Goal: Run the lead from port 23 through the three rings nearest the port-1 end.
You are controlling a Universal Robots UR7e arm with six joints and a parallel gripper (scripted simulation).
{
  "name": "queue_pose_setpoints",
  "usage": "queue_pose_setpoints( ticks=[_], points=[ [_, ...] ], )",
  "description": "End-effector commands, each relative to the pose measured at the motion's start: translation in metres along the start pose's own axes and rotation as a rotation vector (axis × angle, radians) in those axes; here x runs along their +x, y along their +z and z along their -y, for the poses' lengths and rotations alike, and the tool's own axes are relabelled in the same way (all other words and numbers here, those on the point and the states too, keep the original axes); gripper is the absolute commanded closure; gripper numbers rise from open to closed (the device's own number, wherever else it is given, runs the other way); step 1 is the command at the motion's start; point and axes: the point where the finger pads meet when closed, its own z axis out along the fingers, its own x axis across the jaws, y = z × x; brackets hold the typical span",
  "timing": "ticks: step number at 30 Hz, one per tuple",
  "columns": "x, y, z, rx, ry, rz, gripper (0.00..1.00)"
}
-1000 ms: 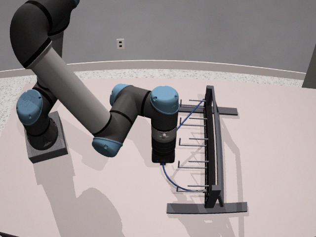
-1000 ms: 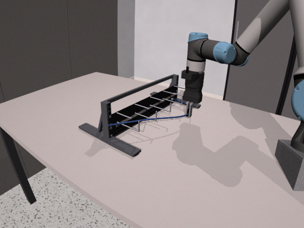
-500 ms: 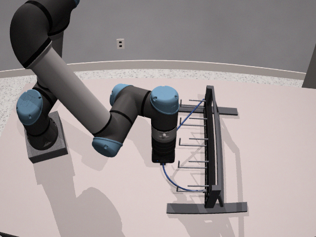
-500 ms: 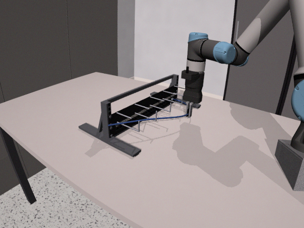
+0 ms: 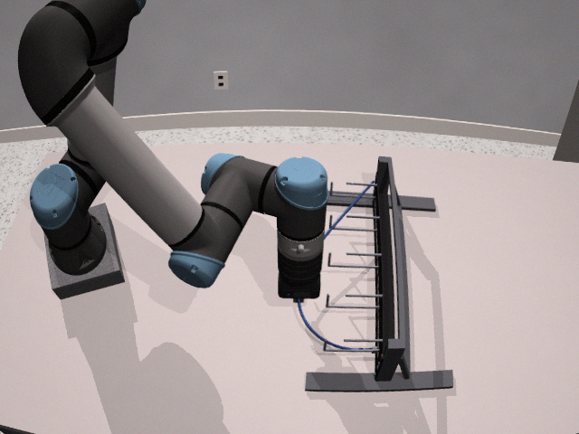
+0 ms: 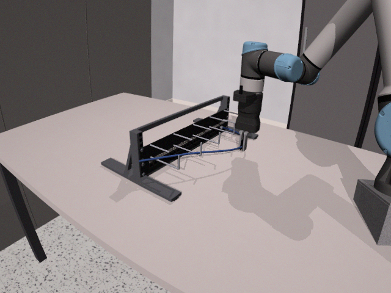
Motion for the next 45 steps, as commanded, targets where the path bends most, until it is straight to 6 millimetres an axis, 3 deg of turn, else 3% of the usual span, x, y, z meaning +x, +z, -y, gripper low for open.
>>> queue_pose_setpoints(
  ticks=[1,15,45],
  points=[
    [0.000,-0.001,0.000,0.000,0.000,-0.001,1.00],
    [0.000,-0.013,0.000,0.000,0.000,-0.001,1.00],
    [0.000,-0.078,0.000,0.000,0.000,-0.001,1.00]
  ],
)
